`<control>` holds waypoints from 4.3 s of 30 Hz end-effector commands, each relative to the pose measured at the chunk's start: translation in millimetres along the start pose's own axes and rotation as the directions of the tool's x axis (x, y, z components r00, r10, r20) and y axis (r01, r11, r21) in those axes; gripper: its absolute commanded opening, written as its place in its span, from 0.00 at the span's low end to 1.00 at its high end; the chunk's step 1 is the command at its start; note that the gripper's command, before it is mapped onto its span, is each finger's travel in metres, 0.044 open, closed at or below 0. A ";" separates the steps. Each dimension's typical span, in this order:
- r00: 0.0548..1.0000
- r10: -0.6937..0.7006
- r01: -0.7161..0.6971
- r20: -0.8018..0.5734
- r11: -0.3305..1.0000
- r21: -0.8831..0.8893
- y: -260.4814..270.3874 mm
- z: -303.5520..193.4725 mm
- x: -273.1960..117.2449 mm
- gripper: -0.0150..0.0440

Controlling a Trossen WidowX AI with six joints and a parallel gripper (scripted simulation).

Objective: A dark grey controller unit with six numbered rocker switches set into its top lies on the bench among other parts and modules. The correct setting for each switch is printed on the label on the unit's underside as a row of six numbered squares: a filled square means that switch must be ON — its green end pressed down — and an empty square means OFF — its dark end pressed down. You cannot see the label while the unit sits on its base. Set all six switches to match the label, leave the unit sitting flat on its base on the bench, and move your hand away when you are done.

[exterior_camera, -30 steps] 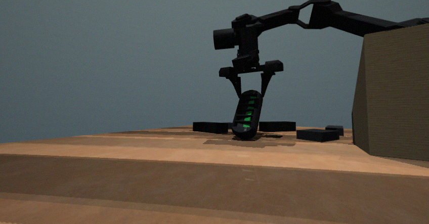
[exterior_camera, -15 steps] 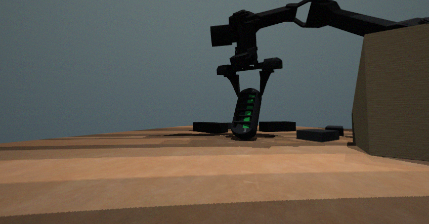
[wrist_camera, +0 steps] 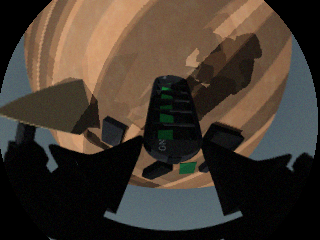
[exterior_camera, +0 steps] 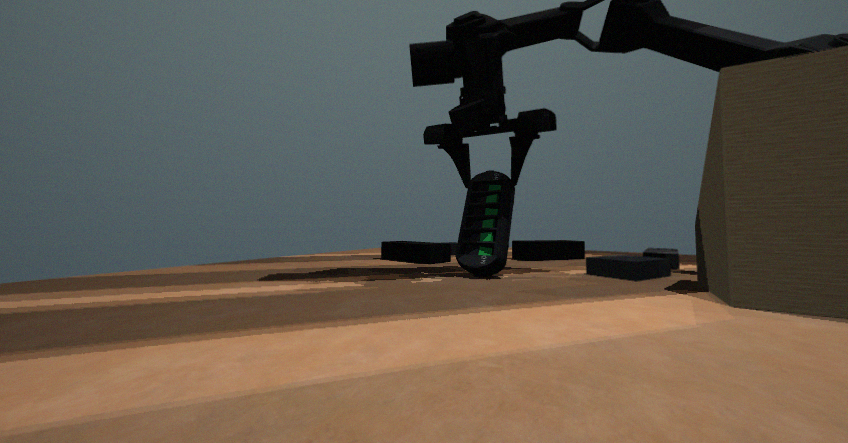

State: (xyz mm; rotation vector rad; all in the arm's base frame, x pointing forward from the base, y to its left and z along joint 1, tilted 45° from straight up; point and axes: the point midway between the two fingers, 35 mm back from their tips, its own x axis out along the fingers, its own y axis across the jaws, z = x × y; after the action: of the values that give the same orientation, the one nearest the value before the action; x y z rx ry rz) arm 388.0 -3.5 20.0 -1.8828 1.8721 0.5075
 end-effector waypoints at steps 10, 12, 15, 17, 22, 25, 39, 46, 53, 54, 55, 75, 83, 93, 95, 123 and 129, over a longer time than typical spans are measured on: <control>1.000 0.007 -0.007 -0.026 1.000 0.002 0.1 14.6 -0.3 0.82; 1.000 0.007 -0.007 -0.030 1.000 0.002 0.1 16.2 -0.9 0.82; 0.999 0.007 -0.007 -0.036 1.000 0.002 0.1 18.7 -1.7 0.82; 0.999 0.007 -0.007 -0.040 1.000 0.002 0.1 20.5 -2.2 0.82; 0.999 0.007 -0.007 -0.032 1.000 0.002 0.1 24.1 -3.5 0.82; 1.000 0.007 -0.007 -0.026 1.000 0.002 0.0 26.3 -4.2 0.83; 1.000 0.007 -0.007 0.006 1.000 0.002 0.0 36.5 -7.2 0.83; 1.000 0.007 -0.007 0.022 1.000 0.002 0.0 41.7 -8.5 0.83; 0.999 0.007 -0.007 0.038 1.000 0.002 -0.1 46.9 -9.6 0.83; 0.999 0.007 -0.007 0.041 1.000 0.002 -0.1 47.6 -9.7 0.83; 0.999 0.007 -0.007 0.043 1.000 0.002 -0.1 48.4 -9.9 0.83; 0.996 0.006 -0.007 0.090 1.000 0.002 -0.1 63.3 -12.0 0.83; 0.994 0.006 -0.007 0.109 1.000 0.003 -0.2 69.3 -12.5 0.83; 0.991 0.006 -0.007 0.133 1.000 0.003 -0.2 76.8 -12.9 0.83; 0.991 0.006 -0.007 0.137 1.000 0.003 -0.2 78.3 -12.9 0.83; 0.979 0.006 -0.006 0.203 1.000 0.003 -0.3 99.0 -11.8 0.83; 0.976 0.005 -0.006 0.218 1.000 0.003 -0.3 103.3 -11.2 0.83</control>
State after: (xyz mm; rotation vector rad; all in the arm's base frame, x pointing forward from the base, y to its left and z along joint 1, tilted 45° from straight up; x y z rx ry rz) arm 395.9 69.4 -51.9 -1.7581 1.7086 0.6665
